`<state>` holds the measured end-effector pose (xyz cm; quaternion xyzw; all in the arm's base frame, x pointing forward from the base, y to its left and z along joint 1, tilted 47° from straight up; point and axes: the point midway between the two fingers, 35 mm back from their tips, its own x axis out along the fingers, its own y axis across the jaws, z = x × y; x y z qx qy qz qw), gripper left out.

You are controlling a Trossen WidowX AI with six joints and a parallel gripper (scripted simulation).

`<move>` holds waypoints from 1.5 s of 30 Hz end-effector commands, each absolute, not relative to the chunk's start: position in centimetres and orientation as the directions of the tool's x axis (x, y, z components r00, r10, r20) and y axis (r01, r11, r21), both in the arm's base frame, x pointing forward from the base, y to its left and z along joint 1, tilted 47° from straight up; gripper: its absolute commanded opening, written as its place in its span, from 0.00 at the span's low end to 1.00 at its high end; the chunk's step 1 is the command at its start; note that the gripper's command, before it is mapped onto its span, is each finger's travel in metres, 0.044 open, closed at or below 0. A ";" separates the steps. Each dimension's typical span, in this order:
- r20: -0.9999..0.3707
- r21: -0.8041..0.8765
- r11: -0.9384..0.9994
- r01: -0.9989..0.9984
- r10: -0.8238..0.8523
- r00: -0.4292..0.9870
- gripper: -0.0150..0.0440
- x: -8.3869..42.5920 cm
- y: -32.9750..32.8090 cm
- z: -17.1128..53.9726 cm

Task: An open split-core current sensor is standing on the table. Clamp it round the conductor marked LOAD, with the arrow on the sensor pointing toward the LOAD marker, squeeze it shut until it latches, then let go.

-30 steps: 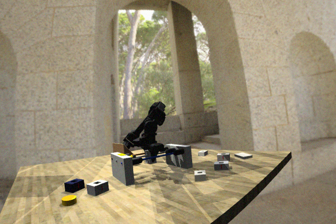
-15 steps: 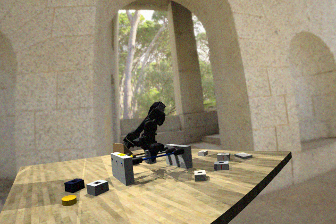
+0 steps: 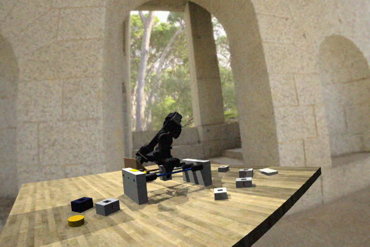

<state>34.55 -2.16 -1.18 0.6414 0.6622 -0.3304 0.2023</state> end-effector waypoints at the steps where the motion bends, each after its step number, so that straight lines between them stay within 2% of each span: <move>1: -0.692 -0.177 -0.039 0.983 0.715 -0.097 0.25 34.3 -2.1 -1.2; 8: -0.692 -0.178 -0.039 0.983 0.716 -0.096 0.25 34.4 -1.8 -1.5; 18: -0.692 -0.176 -0.041 0.983 0.715 -0.094 0.70 34.5 -2.1 -1.2; 45: -0.692 -0.176 -0.041 0.983 0.715 -0.094 0.70 34.5 -2.1 -1.2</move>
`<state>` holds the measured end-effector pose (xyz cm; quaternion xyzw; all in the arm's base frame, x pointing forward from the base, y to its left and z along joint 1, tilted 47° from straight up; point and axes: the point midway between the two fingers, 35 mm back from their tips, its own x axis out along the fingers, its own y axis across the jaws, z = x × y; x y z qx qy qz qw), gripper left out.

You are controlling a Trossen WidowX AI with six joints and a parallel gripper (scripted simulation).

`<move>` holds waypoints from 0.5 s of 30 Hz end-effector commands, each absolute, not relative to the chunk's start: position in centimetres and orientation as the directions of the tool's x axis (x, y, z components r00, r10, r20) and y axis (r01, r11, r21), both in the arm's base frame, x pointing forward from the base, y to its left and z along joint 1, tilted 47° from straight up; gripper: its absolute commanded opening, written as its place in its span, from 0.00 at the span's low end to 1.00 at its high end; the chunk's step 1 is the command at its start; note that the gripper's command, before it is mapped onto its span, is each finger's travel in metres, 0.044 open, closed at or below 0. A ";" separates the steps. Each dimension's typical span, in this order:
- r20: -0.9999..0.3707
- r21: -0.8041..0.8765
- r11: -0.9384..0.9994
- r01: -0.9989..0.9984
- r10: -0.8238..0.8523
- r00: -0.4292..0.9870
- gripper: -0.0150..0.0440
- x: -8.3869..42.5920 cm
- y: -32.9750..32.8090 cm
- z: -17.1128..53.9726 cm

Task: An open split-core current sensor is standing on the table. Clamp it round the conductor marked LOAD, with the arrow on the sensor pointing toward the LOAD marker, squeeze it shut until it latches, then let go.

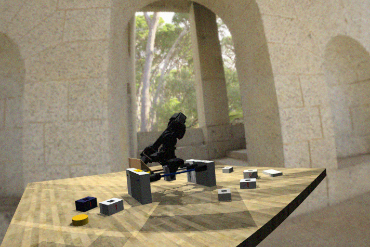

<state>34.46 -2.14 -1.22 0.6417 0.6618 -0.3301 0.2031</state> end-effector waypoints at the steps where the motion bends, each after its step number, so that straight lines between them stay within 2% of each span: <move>1: -0.692 -0.176 -0.041 0.983 0.715 -0.094 0.70 34.5 -2.1 -1.2; 6: -0.692 -0.176 -0.041 0.983 0.715 -0.094 0.70 34.5 -2.1 -1.2; 12: -0.692 -0.176 -0.041 0.983 0.715 -0.094 0.97 34.5 -2.1 -1.2; 13: -0.692 -0.176 -0.041 0.983 0.715 -0.094 1.00 34.5 -2.1 -1.2; 15: -0.692 -0.176 -0.041 0.983 0.715 -0.094 1.00 34.5 -2.1 -1.2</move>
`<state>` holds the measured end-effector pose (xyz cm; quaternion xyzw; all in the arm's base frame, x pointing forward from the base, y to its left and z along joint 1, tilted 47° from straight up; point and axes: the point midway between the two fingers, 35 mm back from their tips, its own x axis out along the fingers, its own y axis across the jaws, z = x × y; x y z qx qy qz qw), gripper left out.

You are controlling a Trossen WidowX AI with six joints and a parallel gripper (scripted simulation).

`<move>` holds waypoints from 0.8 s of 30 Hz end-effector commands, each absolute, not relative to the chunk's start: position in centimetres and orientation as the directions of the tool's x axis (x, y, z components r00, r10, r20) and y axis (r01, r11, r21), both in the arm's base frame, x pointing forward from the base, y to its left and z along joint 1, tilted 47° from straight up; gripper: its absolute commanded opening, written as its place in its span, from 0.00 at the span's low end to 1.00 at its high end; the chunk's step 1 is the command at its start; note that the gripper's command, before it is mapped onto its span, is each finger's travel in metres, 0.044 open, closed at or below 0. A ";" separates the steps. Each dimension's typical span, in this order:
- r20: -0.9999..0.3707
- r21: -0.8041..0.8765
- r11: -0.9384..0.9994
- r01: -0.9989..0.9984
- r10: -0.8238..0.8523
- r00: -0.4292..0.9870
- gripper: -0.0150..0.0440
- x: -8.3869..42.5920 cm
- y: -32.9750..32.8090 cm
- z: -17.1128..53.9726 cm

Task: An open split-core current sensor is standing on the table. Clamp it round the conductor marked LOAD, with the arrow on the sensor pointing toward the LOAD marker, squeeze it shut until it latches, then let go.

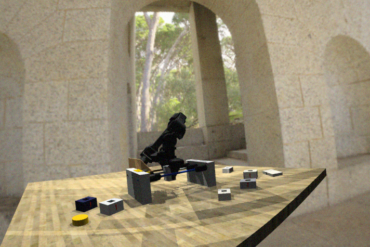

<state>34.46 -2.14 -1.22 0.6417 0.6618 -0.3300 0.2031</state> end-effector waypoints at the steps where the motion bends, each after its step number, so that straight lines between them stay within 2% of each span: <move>1: -0.692 -0.176 -0.041 0.983 0.715 -0.094 1.00 34.5 -2.1 -1.2; 8: -0.694 -0.156 -0.060 0.986 0.717 -0.066 1.00 34.4 -2.8 -0.5; 16: -0.697 0.079 -0.266 0.961 0.675 0.245 1.00 31.5 -9.0 6.9; 24: -0.696 0.085 -0.271 0.959 0.672 0.251 1.00 31.4 -9.1 7.1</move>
